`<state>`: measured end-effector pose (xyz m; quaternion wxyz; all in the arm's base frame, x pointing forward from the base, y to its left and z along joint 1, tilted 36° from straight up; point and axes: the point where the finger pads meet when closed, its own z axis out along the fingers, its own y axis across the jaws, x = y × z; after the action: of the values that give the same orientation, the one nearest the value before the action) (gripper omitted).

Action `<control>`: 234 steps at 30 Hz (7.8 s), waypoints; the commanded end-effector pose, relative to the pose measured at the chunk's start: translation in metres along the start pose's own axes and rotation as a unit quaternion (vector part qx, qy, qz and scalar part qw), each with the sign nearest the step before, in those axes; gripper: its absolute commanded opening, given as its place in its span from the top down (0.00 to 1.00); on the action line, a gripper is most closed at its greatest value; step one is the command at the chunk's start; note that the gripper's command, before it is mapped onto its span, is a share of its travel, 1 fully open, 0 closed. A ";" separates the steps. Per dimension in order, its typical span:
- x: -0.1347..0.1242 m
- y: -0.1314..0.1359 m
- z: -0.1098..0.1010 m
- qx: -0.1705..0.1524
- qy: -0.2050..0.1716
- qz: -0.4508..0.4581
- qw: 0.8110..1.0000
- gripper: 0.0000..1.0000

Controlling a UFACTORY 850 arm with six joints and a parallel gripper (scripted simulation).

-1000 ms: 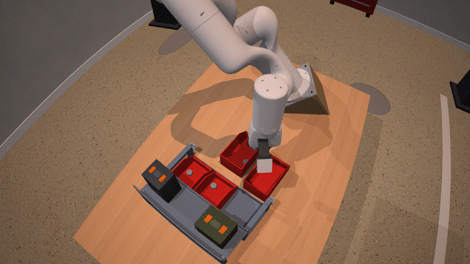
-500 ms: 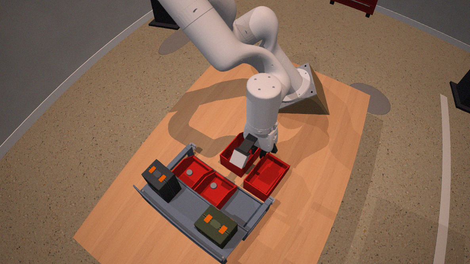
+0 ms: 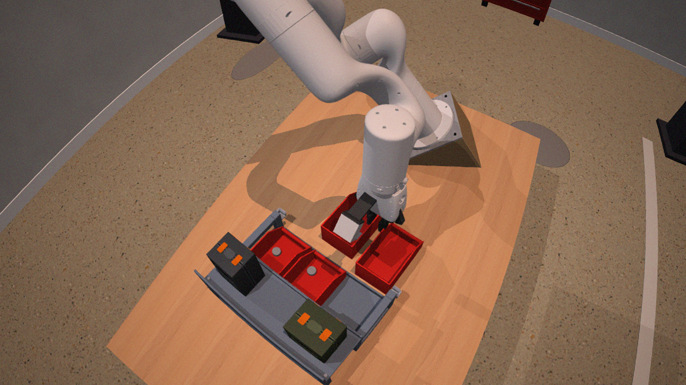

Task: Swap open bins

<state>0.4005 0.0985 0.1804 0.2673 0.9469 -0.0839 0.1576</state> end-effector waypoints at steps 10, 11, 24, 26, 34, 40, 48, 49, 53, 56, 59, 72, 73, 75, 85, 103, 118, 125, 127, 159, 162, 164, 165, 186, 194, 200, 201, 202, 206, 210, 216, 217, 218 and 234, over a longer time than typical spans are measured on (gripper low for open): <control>0.001 0.000 0.000 0.000 0.001 0.000 1.000 0.74; 0.001 0.000 0.000 0.000 0.001 0.000 1.000 0.74; 0.000 0.000 0.004 0.000 0.001 0.001 1.000 0.74; 0.000 0.000 0.006 0.000 0.001 0.001 1.000 0.74; 0.000 -0.001 0.019 0.000 0.001 0.001 1.000 0.74; 0.000 -0.001 0.027 0.000 0.001 0.001 1.000 0.74; 0.000 -0.001 0.044 0.000 0.001 0.001 1.000 0.74; 0.000 -0.001 0.046 0.000 0.001 0.001 1.000 0.74; 0.000 -0.001 0.053 0.000 0.001 0.001 1.000 0.74; 0.000 -0.001 0.055 0.000 0.001 0.001 1.000 0.74; 0.000 -0.001 0.059 0.000 0.001 0.001 1.000 0.74; 0.000 -0.001 0.068 0.000 0.001 0.001 1.000 0.74; 0.000 -0.001 0.068 0.000 0.001 0.001 1.000 0.74; 0.000 -0.001 0.068 0.000 0.001 0.001 1.000 0.74; 0.000 -0.001 0.068 0.000 0.001 0.001 1.000 0.74; 0.000 -0.001 0.068 0.000 0.001 0.001 1.000 0.74; 0.000 -0.001 0.068 0.000 0.001 0.001 1.000 0.74; 0.000 -0.001 0.069 0.000 0.001 0.001 1.000 0.74; 0.000 -0.001 0.069 0.000 0.001 0.001 1.000 0.74; 0.000 -0.001 0.104 0.000 0.001 0.001 1.000 0.74; 0.000 -0.001 0.107 0.000 0.001 0.001 1.000 0.74; 0.000 -0.001 0.108 0.000 0.001 0.001 1.000 0.74; 0.000 -0.001 0.109 0.000 0.001 0.001 1.000 0.74; 0.000 -0.001 0.111 0.000 0.001 0.001 1.000 0.74; 0.000 -0.001 0.111 0.000 0.001 0.001 1.000 1.00; 0.000 -0.001 0.111 0.000 0.001 0.001 1.000 1.00; 0.000 -0.001 0.111 0.000 0.001 0.001 1.000 1.00; 0.000 -0.001 0.111 0.000 0.001 0.001 1.000 1.00; 0.000 -0.001 0.111 0.000 0.001 0.001 1.000 1.00; 0.000 -0.001 0.111 0.000 0.001 0.001 1.000 1.00; 0.000 -0.001 0.111 0.000 0.001 0.001 1.000 1.00; 0.000 -0.001 0.111 0.000 0.001 0.001 1.000 1.00; 0.000 -0.001 0.111 0.000 0.001 0.001 1.000 1.00; 0.000 -0.001 0.099 0.000 0.001 0.001 1.000 1.00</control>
<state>0.4274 0.0432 0.0947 0.2674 0.9468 -0.0842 0.1583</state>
